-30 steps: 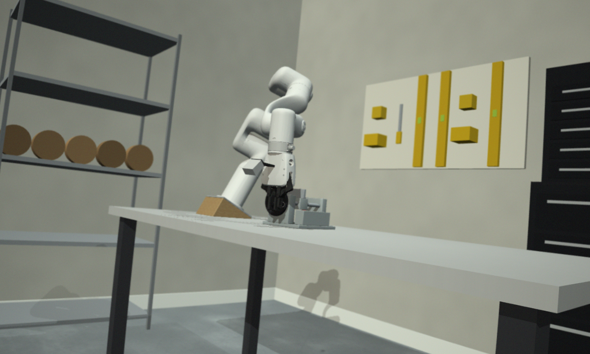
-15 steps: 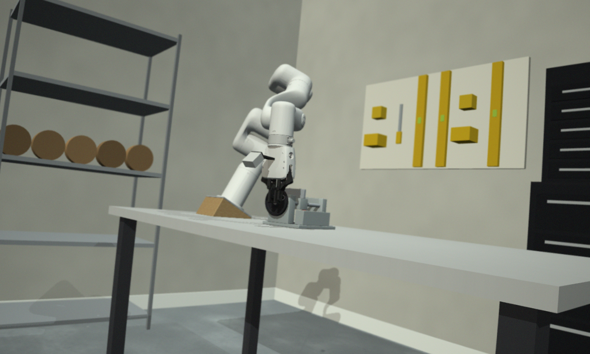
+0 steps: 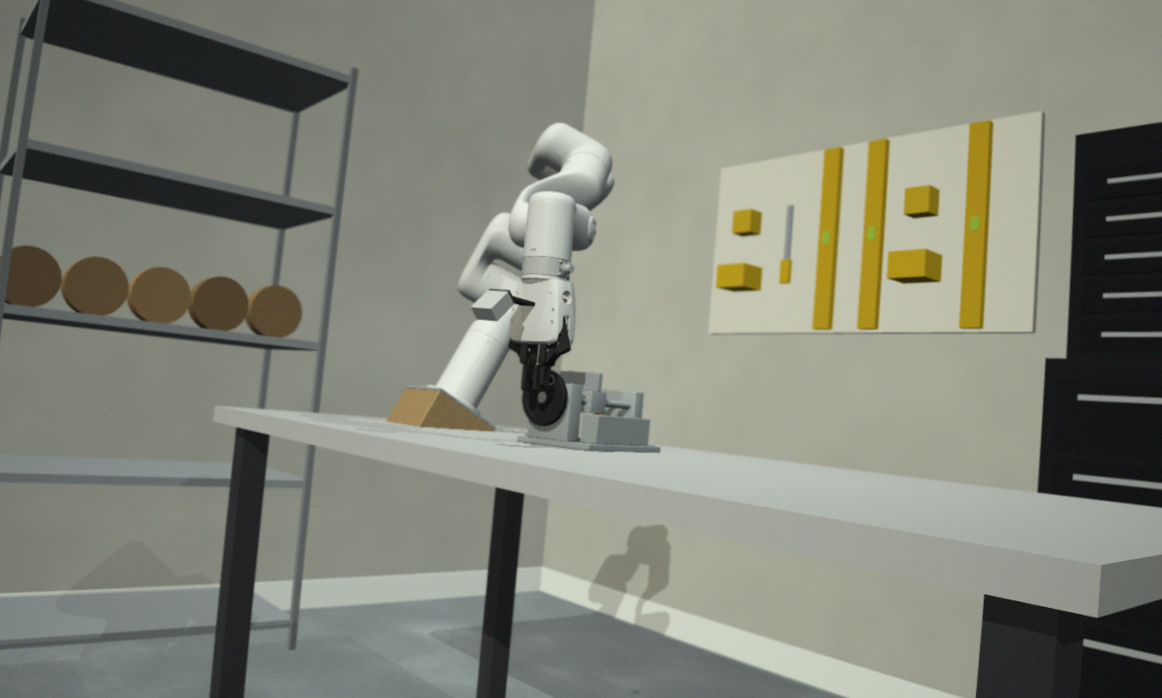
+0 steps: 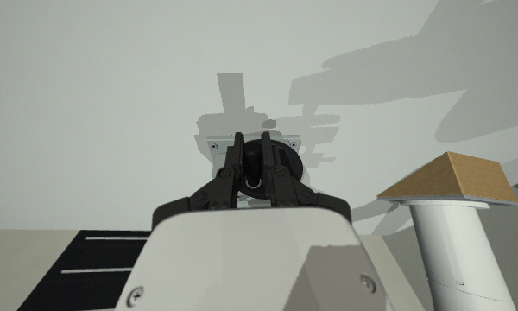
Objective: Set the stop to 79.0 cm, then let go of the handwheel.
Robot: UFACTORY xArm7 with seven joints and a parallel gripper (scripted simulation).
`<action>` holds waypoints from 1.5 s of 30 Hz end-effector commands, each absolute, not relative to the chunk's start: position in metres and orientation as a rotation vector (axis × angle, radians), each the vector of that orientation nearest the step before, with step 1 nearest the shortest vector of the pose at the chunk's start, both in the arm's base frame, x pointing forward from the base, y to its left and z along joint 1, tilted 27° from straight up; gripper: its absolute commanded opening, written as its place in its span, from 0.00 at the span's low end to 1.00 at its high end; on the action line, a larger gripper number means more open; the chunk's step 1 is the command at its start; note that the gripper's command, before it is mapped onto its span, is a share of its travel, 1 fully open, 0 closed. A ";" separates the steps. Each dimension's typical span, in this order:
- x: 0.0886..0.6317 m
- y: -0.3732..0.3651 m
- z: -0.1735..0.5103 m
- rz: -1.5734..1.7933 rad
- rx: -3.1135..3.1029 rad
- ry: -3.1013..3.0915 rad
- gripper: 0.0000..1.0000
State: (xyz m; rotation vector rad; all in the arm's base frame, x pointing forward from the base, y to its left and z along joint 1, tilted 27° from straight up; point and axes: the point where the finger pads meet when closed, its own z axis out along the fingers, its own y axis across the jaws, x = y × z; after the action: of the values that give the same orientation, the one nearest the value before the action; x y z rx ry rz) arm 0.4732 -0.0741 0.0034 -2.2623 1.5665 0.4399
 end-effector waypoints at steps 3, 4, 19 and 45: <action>0.465 -0.080 0.006 0.436 -2.262 1.570 0.06; 0.463 -0.081 0.006 0.436 -2.262 1.569 0.06; 0.440 -0.085 -0.004 0.436 -2.262 1.569 0.06; 0.439 -0.063 -0.047 0.436 -2.262 1.570 0.06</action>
State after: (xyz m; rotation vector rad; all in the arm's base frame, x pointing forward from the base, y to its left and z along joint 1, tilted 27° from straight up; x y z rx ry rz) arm 0.4320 -0.0674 -0.0407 -2.2621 1.5680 0.4412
